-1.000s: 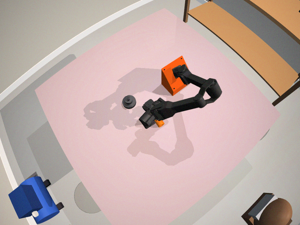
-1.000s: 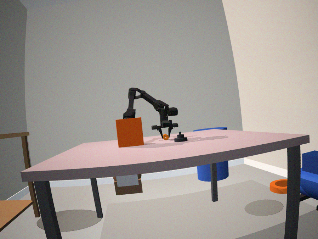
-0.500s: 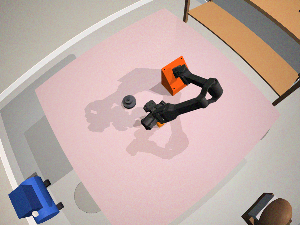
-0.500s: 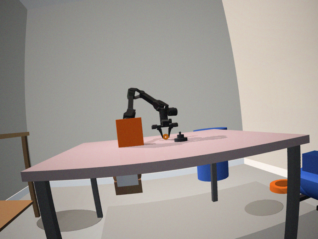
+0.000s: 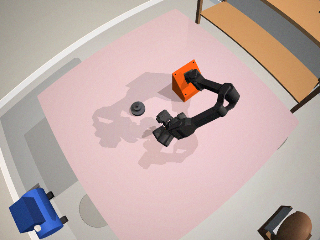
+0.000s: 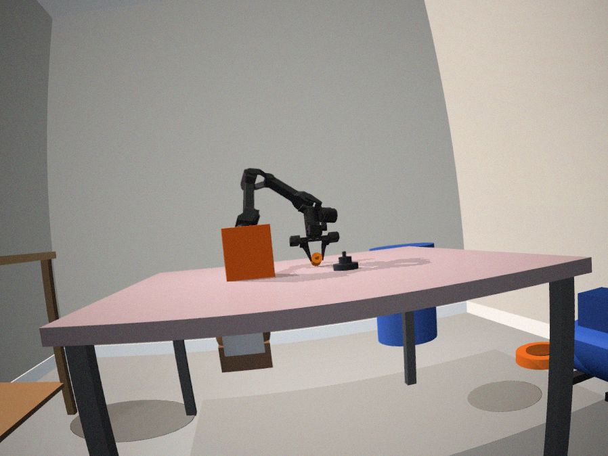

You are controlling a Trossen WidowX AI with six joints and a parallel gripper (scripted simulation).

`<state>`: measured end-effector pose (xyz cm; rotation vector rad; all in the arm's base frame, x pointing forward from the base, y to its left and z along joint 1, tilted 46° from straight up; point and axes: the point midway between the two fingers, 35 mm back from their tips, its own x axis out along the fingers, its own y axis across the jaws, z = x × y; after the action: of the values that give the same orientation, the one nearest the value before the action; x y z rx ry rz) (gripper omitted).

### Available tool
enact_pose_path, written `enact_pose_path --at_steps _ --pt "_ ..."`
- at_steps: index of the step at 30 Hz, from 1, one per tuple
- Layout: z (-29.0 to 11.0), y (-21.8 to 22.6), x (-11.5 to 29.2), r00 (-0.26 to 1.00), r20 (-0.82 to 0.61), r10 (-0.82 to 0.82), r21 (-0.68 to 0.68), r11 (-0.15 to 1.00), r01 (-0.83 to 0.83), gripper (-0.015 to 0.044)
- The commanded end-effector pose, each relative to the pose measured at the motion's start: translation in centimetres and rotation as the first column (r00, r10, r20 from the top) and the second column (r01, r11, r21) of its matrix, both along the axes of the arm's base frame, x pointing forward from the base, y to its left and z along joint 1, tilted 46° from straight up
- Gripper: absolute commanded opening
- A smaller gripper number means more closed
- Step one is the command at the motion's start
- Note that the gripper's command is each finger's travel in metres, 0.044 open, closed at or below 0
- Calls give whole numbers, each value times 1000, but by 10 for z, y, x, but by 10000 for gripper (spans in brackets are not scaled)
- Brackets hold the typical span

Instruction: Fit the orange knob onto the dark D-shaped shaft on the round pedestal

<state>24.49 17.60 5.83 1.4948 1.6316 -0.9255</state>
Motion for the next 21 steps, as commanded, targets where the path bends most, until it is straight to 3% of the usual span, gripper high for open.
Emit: enact_pose_path --at_steps 1,21 --pt "5 1 0 1000 5 -1 -62 998 1 179" --pt "24 13 0 1000 23 17 -390 921 -7 179"
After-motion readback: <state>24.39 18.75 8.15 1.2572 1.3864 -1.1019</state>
